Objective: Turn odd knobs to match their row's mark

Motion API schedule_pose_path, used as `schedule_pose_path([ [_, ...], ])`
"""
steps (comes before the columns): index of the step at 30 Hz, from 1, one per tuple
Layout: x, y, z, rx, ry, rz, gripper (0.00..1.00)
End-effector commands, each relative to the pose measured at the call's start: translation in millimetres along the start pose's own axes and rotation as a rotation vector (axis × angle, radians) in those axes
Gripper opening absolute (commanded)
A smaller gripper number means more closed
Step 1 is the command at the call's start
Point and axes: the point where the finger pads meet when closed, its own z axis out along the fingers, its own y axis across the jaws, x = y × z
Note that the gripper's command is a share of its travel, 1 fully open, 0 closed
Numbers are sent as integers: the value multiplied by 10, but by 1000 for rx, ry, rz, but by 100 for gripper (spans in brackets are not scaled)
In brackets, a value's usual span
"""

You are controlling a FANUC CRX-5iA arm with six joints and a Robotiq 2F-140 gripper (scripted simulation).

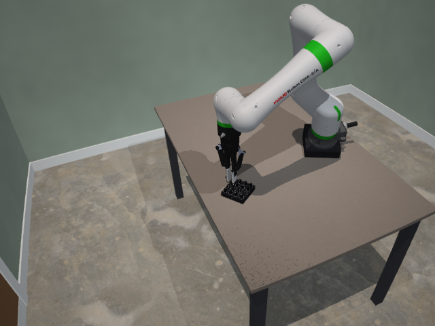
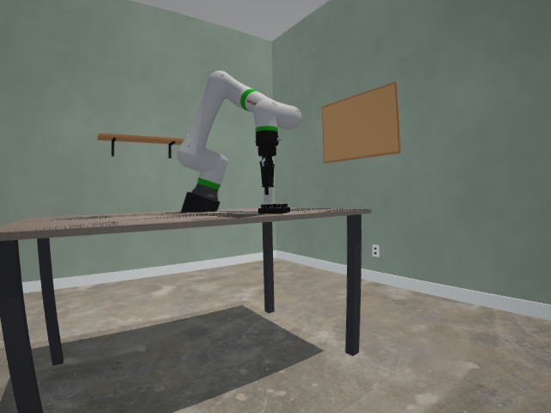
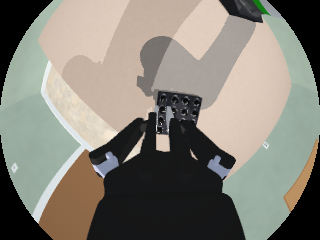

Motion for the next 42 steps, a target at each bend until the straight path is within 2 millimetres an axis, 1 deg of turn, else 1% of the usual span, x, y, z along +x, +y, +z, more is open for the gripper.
schedule_pose_path([
  [1,-1,-2,-2,0,0,0,12],
  [29,-1,-2,3,0,0,0,12],
  [42,-1,-2,93,0,0,0,12],
])
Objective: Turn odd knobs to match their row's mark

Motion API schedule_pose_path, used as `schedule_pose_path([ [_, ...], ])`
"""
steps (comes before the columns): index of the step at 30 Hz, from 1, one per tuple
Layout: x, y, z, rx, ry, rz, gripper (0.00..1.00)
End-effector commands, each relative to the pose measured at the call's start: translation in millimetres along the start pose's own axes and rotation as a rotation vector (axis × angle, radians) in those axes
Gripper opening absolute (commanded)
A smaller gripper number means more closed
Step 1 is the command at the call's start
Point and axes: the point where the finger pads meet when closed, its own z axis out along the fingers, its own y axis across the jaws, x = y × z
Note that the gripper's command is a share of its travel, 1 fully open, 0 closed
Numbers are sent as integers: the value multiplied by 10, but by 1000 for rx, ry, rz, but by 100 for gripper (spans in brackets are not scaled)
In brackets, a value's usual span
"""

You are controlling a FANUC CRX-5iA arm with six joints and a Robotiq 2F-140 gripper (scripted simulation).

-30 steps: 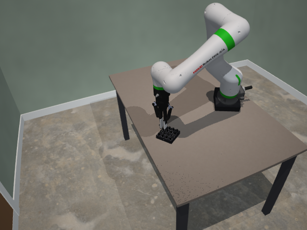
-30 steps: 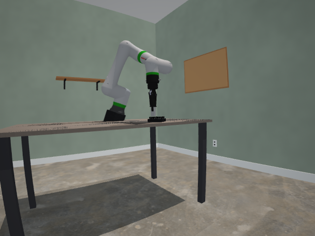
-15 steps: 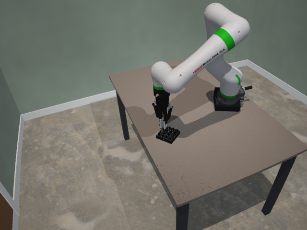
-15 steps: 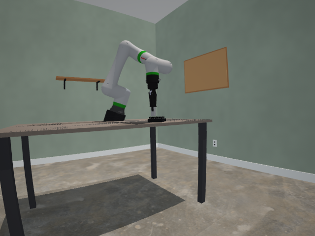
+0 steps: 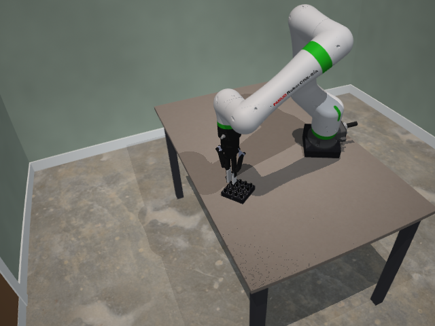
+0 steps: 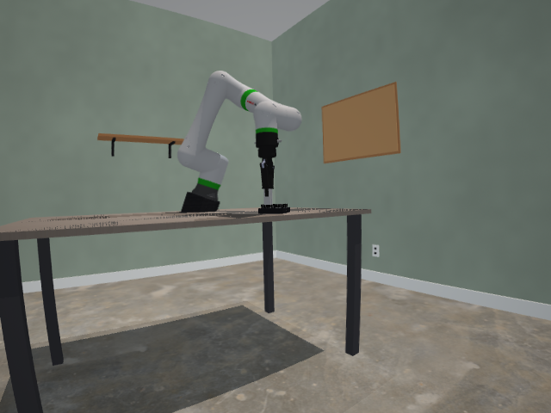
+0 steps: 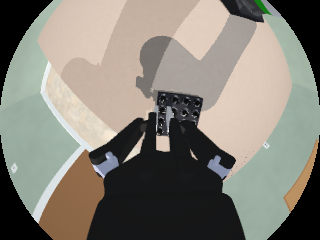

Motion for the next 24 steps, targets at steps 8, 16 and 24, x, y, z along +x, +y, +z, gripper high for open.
schedule_pose_path([
  [8,-1,-2,62,0,0,0,12],
  [16,-1,-2,70,0,0,0,12],
  [24,-1,-2,70,0,0,0,12],
])
